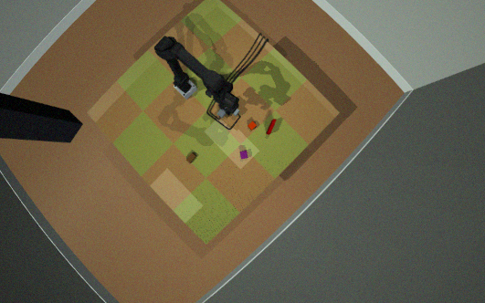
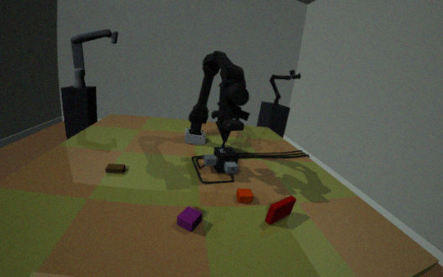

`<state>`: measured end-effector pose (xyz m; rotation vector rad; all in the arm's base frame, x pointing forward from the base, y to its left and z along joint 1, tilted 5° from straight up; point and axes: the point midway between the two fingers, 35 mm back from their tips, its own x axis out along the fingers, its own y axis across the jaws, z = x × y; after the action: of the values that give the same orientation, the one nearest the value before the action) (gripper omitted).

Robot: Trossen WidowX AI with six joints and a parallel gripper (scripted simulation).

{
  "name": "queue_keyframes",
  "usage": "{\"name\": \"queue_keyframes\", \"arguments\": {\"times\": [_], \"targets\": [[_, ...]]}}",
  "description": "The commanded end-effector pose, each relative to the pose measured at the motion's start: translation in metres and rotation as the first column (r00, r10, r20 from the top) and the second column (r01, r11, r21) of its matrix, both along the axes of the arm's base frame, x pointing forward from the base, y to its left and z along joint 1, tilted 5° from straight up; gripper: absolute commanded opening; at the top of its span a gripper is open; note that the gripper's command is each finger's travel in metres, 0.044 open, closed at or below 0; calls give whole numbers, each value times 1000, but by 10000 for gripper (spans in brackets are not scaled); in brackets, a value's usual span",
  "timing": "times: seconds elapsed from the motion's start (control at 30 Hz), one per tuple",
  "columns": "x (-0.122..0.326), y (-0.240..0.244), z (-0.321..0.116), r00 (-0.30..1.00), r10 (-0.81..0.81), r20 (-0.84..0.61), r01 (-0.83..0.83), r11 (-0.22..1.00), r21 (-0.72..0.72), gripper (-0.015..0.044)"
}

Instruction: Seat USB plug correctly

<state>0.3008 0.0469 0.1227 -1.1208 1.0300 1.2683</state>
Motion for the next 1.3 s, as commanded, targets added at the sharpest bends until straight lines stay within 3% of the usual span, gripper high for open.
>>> {"name": "queue_keyframes", "arguments": {"times": [0.0,1.27], "targets": [[0,1,-1,1000,3,-1,-3,1000,3,0],[0,1,-6,1000,3,-1,-3,1000,3,0]]}}
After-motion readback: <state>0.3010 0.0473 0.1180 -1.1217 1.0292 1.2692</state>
